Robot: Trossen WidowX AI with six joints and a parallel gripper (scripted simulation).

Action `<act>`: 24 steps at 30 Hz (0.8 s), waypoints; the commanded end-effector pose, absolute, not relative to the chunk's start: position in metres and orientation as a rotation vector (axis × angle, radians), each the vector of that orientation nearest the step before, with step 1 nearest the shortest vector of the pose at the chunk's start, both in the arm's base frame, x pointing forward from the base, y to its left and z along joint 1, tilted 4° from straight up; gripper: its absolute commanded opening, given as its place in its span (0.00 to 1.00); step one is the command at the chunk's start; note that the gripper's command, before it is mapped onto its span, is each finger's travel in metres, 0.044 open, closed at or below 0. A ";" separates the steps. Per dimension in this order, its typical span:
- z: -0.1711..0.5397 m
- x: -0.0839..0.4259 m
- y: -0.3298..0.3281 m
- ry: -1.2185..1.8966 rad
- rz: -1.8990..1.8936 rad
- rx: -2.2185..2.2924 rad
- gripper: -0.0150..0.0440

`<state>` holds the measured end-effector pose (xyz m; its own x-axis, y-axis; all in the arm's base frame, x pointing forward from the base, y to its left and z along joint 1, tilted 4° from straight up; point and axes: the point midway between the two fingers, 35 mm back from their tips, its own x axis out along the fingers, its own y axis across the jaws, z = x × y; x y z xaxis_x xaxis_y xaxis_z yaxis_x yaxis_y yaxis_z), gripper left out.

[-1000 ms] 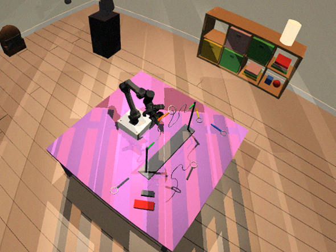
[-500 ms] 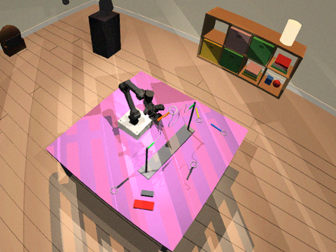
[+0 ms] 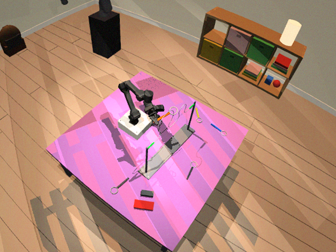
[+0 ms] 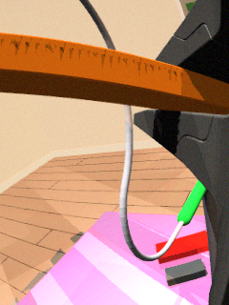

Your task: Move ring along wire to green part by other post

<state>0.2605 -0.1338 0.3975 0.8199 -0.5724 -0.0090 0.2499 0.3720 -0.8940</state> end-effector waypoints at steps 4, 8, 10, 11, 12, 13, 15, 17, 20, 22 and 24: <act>0.397 0.260 -0.136 0.345 -0.560 -1.151 0.00; 0.399 0.260 -0.136 0.341 -0.571 -1.200 0.00; 0.400 0.260 -0.137 0.339 -0.577 -1.224 0.00; 0.400 0.260 -0.137 0.338 -0.580 -1.237 0.00; 0.401 0.260 -0.137 0.337 -0.582 -1.249 0.00; 0.401 0.260 -0.137 0.336 -0.585 -1.261 0.00; 0.402 0.259 -0.137 0.334 -0.591 -1.286 0.00; 0.403 0.259 -0.137 0.332 -0.596 -1.310 0.00; 0.404 0.259 -0.138 0.328 -0.604 -1.347 0.00; 0.405 0.259 -0.138 0.326 -0.610 -1.372 0.00; 0.406 0.259 -0.138 0.323 -0.615 -1.396 0.00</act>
